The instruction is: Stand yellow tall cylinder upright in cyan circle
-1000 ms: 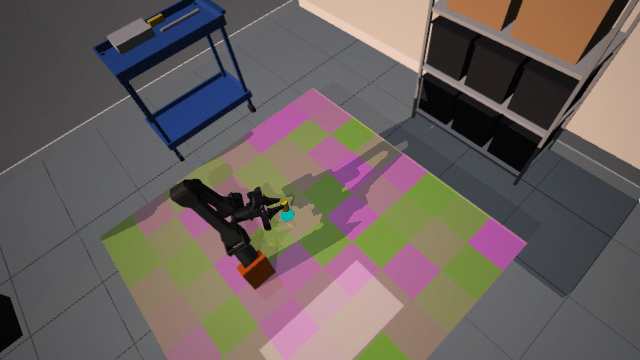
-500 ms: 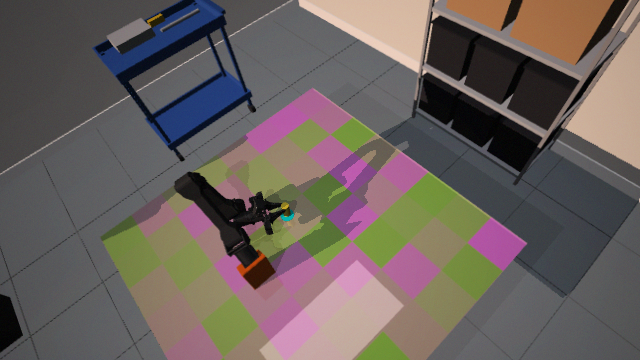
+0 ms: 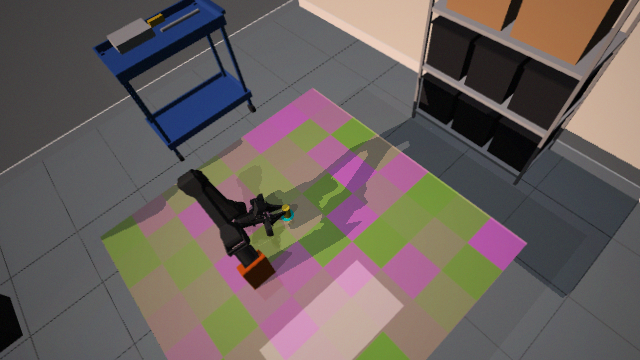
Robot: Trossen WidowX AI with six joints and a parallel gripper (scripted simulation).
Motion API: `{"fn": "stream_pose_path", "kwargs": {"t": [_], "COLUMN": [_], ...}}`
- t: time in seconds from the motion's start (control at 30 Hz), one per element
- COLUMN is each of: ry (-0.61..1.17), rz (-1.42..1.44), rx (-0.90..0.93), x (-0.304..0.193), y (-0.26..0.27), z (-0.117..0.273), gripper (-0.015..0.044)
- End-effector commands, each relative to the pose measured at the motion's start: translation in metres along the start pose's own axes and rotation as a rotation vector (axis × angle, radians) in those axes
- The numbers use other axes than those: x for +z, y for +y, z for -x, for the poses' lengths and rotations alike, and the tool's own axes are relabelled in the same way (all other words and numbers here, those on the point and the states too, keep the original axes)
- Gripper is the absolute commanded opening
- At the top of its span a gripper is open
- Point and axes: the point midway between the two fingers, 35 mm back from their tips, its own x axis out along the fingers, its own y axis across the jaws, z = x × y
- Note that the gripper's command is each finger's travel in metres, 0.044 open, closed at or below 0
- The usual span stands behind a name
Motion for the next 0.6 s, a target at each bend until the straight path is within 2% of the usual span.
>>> {"fn": "stream_pose_path", "kwargs": {"t": [0.0,0.13,0.5,0.57], "ry": [-0.004,-0.004,-0.004,-0.004], "rz": [-0.007,-0.007,-0.007,-0.007], "rx": [0.003,0.003,0.003,0.003], "x": [-0.0006,-0.0006,-0.0006,-0.0006], "y": [0.0024,0.0024,0.0024,0.0024], "z": [0.0002,0.0002,0.0002,0.0002], "gripper": [0.0105,0.0105,0.0394,0.04]}}
